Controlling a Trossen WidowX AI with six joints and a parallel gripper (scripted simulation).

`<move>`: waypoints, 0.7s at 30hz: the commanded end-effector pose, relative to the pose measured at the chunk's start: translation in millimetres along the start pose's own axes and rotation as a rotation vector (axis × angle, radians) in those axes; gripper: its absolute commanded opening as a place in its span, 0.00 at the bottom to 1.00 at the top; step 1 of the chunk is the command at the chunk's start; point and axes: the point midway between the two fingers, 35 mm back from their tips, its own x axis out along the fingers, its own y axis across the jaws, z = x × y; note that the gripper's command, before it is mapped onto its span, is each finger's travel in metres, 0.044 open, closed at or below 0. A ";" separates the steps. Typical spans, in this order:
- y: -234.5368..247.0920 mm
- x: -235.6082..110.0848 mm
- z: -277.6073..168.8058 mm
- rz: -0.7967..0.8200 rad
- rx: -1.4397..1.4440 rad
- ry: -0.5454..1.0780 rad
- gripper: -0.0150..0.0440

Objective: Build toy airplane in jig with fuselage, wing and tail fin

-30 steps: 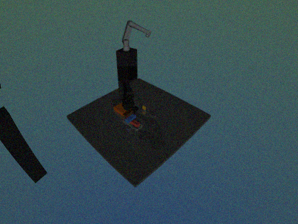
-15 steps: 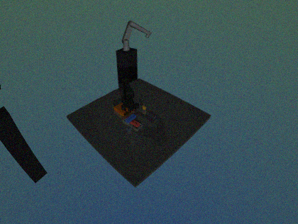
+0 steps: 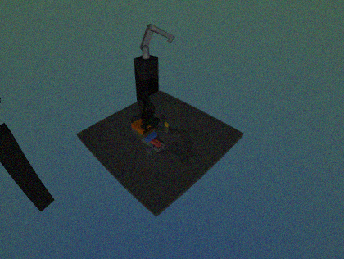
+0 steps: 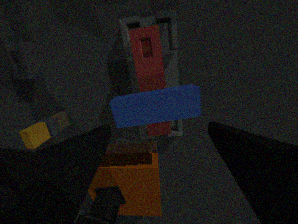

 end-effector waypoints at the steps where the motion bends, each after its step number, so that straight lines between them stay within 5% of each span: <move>1: 1.7 1.2 0.9 -0.002 -0.020 0.004 1.00; 11: 129.6 -0.4 5.7 0.002 -0.020 0.000 1.00; 21: 241.6 0.1 -50.8 0.015 -0.020 0.005 1.00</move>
